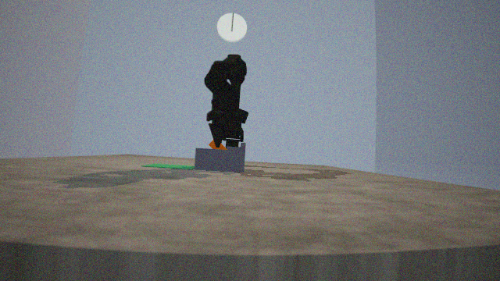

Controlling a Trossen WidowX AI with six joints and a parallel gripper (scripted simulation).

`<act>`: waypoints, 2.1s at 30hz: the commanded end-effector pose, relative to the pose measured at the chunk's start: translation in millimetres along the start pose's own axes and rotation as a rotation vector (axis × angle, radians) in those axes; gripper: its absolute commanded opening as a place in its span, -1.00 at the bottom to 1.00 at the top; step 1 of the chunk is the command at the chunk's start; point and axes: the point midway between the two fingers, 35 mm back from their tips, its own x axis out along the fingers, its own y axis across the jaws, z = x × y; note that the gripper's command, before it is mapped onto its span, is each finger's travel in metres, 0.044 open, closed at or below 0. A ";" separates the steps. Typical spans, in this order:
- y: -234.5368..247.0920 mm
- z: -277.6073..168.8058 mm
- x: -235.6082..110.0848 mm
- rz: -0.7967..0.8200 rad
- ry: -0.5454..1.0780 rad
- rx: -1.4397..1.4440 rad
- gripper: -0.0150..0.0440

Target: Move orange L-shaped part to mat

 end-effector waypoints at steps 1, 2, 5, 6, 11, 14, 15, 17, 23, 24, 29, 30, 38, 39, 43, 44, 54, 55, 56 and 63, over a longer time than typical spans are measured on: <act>-1.0 -0.2 -4.8 -0.004 0.001 0.000 -0.49; -0.9 -0.2 -6.3 -0.003 0.001 0.000 -0.49; -0.7 -0.2 -11.0 -0.002 0.002 0.000 -0.49; -0.6 -0.2 -12.6 -0.002 0.002 0.000 -0.49; -0.3 -0.2 -20.2 -0.001 0.002 0.000 -0.49; -0.2 -0.2 -24.8 -0.001 0.002 0.000 -0.49; -0.2 -0.2 -26.4 -0.001 0.002 0.000 -0.49; -0.2 -0.2 -29.4 -0.001 0.003 0.000 -0.49; -0.1 -0.2 -38.8 -0.001 0.003 0.000 -0.49; -0.1 -0.2 -40.4 -0.001 0.003 0.000 -0.49; -0.1 -0.2 -48.2 -0.001 0.003 0.000 -0.49; -0.1 -0.2 -49.8 -0.001 0.003 0.000 -0.49; -0.1 -0.2 -62.3 -0.001 0.003 0.000 -0.49; -0.1 -0.2 -63.9 -0.001 0.003 0.000 -0.49; -0.1 -0.2 -70.3 -0.001 0.003 0.000 -0.49; -0.1 -0.2 -71.9 -0.001 0.003 0.000 -0.49; 0.0 -0.1 -85.2 0.000 0.003 0.000 -0.49; 0.1 -0.1 -84.2 0.000 0.003 0.000 -0.49; 0.1 -0.1 -84.4 0.000 0.003 0.000 -0.49; 0.3 -2.2 -88.0 0.000 0.003 0.000 -0.49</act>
